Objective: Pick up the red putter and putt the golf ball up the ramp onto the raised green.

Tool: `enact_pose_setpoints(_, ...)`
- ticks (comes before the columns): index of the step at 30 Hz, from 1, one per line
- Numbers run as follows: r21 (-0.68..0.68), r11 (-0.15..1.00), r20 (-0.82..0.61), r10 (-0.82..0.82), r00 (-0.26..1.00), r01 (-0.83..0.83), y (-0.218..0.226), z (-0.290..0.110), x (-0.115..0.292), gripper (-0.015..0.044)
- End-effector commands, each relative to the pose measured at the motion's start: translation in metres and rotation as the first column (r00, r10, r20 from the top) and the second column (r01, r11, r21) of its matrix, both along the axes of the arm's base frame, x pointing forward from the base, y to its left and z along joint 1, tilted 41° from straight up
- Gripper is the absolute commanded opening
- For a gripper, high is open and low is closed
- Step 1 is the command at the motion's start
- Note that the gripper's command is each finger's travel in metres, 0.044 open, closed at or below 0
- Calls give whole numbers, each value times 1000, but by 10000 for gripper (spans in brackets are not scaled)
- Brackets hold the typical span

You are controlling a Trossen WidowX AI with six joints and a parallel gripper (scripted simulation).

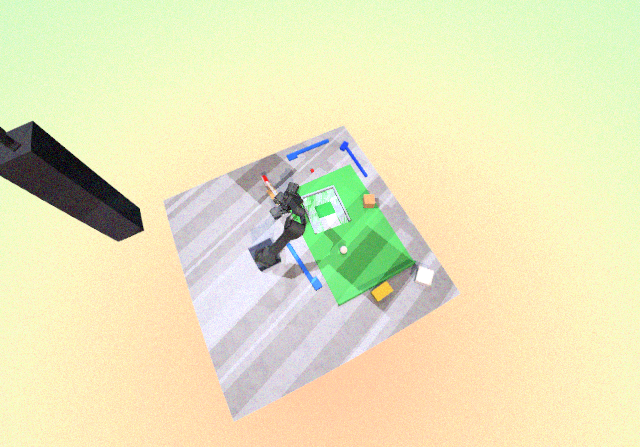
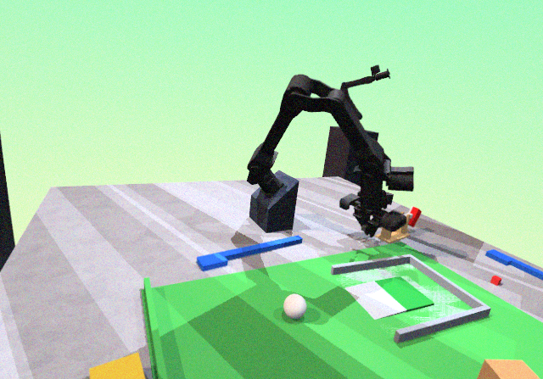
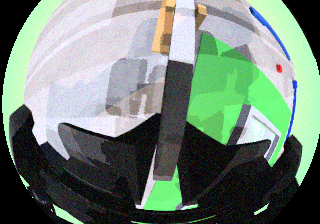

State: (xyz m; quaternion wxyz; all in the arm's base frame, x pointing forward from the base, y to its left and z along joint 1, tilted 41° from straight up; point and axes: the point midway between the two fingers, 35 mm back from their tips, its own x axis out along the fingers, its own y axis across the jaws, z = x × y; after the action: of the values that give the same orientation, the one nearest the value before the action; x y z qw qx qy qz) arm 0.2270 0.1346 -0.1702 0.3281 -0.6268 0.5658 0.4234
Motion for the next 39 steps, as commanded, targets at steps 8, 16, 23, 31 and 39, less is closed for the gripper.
enact_pose_setpoints(8,3,1000,0,0,1000,0,25,24,2,0)
enact_pose_setpoints(16,4,1000,-2,0,1000,0,65,75,-5,0)
enact_pose_setpoints(23,0,999,39,-49,998,49,53,82,6,0)
enact_pose_setpoints(31,14,972,155,-235,960,235,24,123,28,0)
enact_pose_setpoints(39,47,910,266,-408,873,411,-11,162,43,0)
